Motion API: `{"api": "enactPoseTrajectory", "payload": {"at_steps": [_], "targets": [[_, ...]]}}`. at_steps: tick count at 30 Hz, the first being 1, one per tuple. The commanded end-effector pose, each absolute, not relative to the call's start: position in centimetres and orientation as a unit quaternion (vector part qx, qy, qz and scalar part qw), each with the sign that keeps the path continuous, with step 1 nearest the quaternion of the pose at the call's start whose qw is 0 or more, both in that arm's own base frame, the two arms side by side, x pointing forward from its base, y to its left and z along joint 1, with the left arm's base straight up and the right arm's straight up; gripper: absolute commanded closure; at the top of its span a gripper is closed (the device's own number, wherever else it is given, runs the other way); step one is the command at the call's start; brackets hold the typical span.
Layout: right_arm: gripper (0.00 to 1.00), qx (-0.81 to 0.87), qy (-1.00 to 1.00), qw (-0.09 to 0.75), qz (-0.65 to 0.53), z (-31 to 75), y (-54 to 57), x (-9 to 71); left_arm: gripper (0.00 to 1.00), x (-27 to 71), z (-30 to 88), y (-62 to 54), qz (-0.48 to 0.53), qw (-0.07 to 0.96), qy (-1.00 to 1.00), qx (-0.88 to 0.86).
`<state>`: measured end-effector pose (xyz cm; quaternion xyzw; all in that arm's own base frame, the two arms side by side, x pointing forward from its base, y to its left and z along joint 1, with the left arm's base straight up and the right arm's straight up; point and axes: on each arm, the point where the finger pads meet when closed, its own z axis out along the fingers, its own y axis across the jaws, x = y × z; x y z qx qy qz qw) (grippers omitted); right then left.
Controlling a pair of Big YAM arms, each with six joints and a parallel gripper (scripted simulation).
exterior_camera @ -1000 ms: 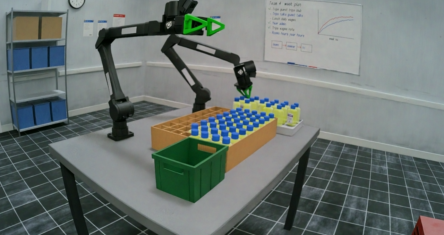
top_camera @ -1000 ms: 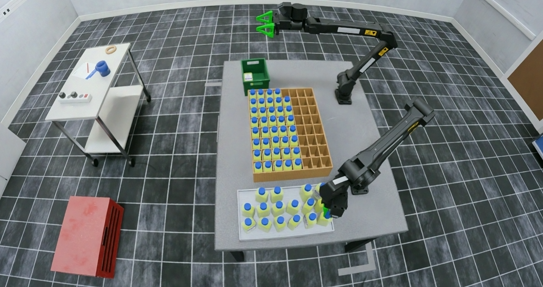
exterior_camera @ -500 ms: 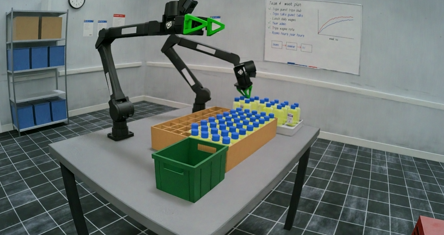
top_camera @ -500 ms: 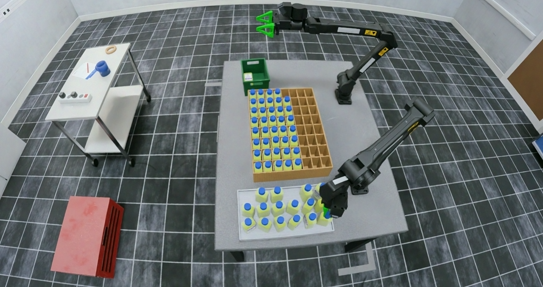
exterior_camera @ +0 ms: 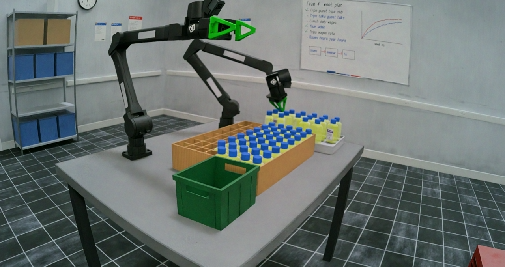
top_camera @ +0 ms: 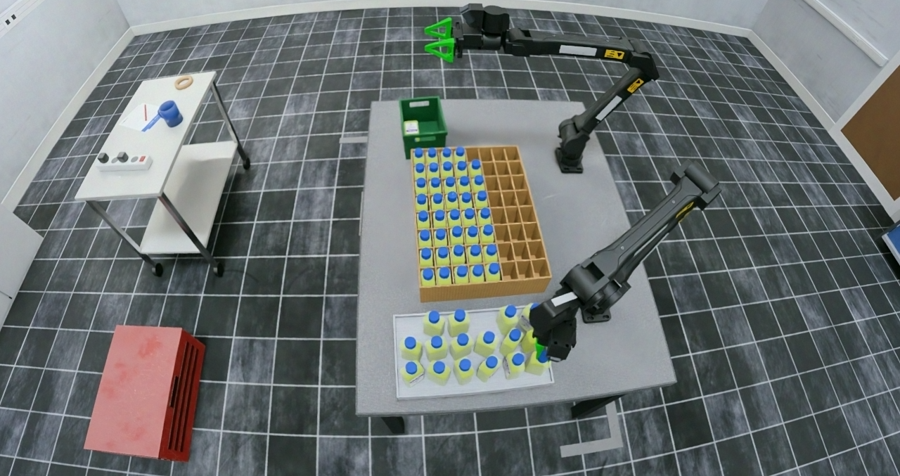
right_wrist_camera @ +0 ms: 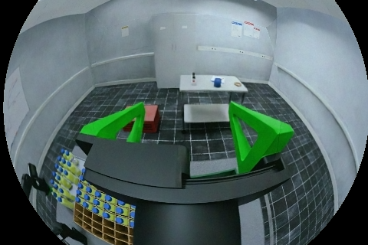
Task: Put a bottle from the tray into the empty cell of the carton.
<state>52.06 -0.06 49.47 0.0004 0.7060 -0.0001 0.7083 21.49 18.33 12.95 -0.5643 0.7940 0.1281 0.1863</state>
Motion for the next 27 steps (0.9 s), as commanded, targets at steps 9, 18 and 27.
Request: {"api": "enactPoseTrajectory", "payload": {"at_steps": [9,18,27], "targets": [[0.0,0.001,0.677,0.736,-0.002,54.2,-0.3,52.6,0.71,23.2,17.7,19.3,0.125,0.225,0.784,-0.565],[0.0,0.001,0.677,0.736,-0.002,54.2,-0.3,52.6,0.71,23.2,19.3,19.3,0.125,0.228,0.783,-0.565],[0.0,0.001,0.677,0.736,-0.002,54.2,-0.3,52.6,0.71,23.3,19.5,19.4,0.126,0.223,0.784,-0.565]]}}
